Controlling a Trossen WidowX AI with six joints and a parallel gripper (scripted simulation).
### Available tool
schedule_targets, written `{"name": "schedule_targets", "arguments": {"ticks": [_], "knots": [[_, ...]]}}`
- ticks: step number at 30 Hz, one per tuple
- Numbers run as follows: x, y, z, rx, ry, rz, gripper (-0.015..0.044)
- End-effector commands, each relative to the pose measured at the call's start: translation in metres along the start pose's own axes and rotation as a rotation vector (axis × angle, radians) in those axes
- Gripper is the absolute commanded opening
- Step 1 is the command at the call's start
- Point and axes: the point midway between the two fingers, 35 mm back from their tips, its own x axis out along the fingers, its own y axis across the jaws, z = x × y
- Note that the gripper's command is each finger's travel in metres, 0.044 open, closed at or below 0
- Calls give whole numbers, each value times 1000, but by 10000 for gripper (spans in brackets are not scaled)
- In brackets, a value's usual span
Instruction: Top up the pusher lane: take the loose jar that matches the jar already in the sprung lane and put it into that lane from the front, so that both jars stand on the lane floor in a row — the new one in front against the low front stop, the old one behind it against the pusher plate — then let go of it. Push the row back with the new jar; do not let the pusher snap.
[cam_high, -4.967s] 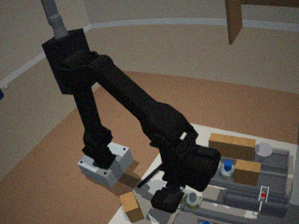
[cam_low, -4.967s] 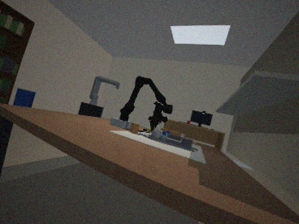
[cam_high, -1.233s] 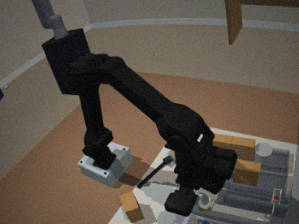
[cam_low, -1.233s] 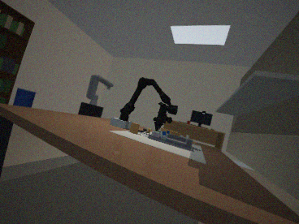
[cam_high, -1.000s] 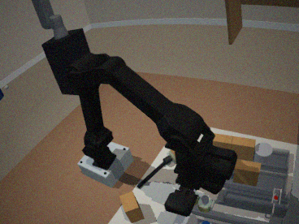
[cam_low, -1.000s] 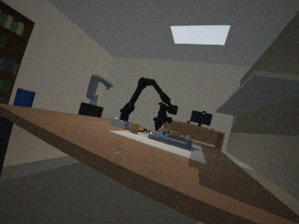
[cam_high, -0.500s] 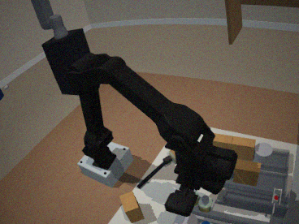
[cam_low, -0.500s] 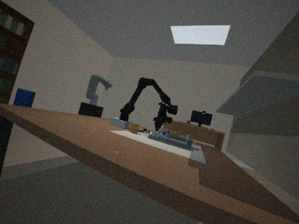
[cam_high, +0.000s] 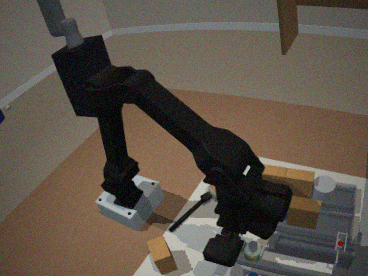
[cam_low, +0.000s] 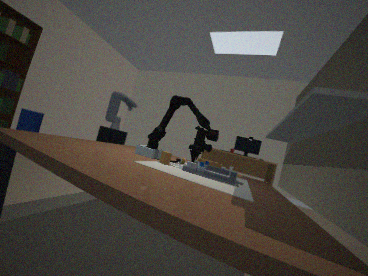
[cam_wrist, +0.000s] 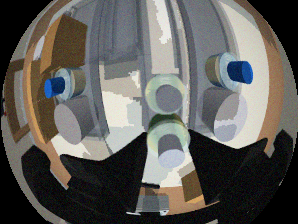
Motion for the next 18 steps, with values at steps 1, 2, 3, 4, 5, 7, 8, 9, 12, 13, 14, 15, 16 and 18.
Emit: {"name": "schedule_targets", "arguments": {"ticks": [1, 2, 3, 4, 5, 7, 8, 9, 12, 13, 14, 15, 16, 18], "knots": [[-2, 0, 7, 4, -26, 1, 0], [-2, 0, 7, 4, -26, 1, 0], [-2, 0, 7, 4, -26, 1, 0], [-2, 0, 7, 4, -26, 1, 0], [-2, 0, 7, 4, -26, 1, 0], [-2, 0, 7, 4, -26, 1, 0], [-2, 0, 7, 4, -26, 1, 0], [-2, 0, 8, 4, -26, 1, 0], [-2, 0, 8, 4, -26, 1, 0], [-2, 0, 8, 4, -26, 1, 0], [-2, 0, 8, 4, -26, 1, 0], [-2, 0, 8, 4, -26, 1, 0], [-2, 0, 8, 4, -26, 1, 0], [-2, 0, 9, 4, -26, 1, 0]]}}
